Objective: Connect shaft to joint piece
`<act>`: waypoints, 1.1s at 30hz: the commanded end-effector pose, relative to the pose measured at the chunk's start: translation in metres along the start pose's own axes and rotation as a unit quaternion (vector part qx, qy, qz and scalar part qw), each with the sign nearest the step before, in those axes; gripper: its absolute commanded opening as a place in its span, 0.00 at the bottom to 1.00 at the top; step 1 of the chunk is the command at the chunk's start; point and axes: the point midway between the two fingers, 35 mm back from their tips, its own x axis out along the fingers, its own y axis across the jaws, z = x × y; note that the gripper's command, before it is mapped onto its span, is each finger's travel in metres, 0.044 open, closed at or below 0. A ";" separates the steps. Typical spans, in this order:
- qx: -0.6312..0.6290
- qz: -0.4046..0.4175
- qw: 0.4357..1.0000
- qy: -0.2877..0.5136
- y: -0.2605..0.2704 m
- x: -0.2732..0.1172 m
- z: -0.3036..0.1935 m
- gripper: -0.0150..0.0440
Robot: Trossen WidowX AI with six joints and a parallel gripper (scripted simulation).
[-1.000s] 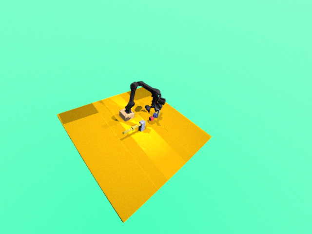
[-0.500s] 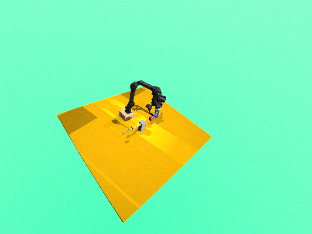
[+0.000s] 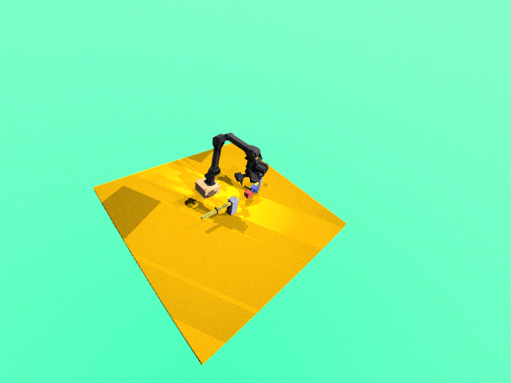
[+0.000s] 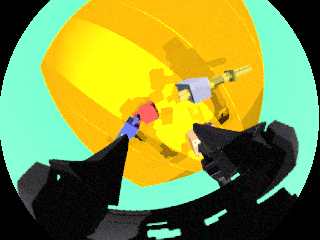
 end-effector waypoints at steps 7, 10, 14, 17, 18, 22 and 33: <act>0.172 0.040 0.983 0.042 -0.021 0.015 0.009 1.00; 0.220 0.052 0.973 0.053 -0.027 0.018 0.011 1.00; 0.283 0.068 0.954 0.069 -0.035 0.022 0.014 1.00; 0.329 0.079 0.938 0.081 -0.041 0.024 0.016 1.00; 0.344 0.083 0.931 0.085 -0.043 0.025 0.017 1.00; 0.403 0.098 0.904 0.102 -0.051 0.029 0.020 1.00; 0.551 0.137 0.809 0.150 -0.072 0.036 0.026 1.00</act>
